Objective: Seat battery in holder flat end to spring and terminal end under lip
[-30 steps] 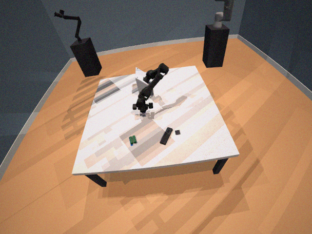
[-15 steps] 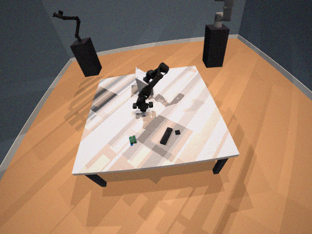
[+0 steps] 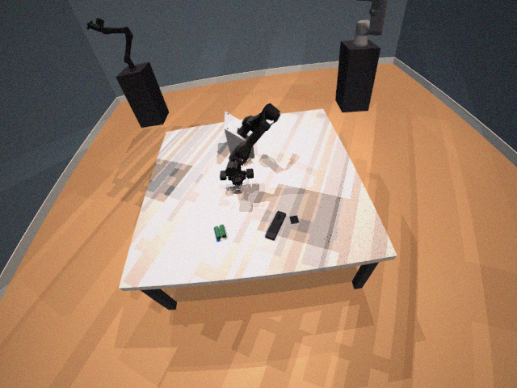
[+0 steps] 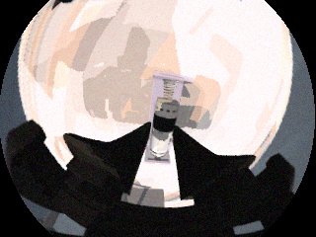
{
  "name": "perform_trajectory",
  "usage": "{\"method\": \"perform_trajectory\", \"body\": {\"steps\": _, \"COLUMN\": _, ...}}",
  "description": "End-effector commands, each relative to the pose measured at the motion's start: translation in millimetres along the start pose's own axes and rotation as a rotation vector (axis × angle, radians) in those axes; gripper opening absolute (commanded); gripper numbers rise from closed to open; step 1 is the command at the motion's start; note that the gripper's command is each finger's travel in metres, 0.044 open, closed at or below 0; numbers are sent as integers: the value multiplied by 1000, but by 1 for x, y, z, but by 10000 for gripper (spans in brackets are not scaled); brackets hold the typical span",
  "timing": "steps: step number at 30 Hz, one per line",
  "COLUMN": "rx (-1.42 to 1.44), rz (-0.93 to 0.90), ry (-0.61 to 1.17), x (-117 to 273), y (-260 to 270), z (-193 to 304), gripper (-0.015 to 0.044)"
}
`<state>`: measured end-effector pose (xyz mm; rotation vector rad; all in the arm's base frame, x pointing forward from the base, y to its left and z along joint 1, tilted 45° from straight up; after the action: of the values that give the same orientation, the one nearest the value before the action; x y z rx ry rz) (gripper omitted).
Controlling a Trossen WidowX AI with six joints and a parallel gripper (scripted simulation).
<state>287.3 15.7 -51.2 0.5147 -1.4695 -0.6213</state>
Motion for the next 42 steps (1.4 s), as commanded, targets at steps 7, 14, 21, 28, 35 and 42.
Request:
{"method": "perform_trajectory", "body": {"steps": 7, "rx": 2, "rz": 1, "ry": -1, "x": 9, "y": 0, "z": 0, "gripper": 179}}
{"method": "perform_trajectory", "body": {"steps": 14, "rx": 0, "rz": 1, "ry": 0, "x": 15, "y": -1, "z": -1, "gripper": 179}}
{"method": "perform_trajectory", "body": {"steps": 21, "rx": -11, "rz": -1, "ry": 7, "x": 26, "y": -3, "z": 0, "gripper": 258}}
{"method": "perform_trajectory", "body": {"steps": 28, "rx": 0, "rz": 4, "ry": -1, "x": 88, "y": -6, "z": -2, "gripper": 440}}
{"method": "perform_trajectory", "body": {"steps": 35, "rx": 0, "rz": 4, "ry": -1, "x": 90, "y": -8, "z": 3, "gripper": 440}}
{"method": "perform_trajectory", "body": {"steps": 42, "rx": 0, "rz": 4, "ry": -1, "x": 90, "y": -8, "z": 3, "gripper": 440}}
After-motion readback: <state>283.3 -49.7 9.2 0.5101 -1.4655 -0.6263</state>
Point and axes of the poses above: the point midway between the two fingers, 35 mm back from their tips, its own x axis back along the fingers, its own y axis across the jaws, z = x × y, the point moved 9 cm from there along x, back along the fingers, and after that the axes turned 6 degrees about -x, right-handed, at the moved point
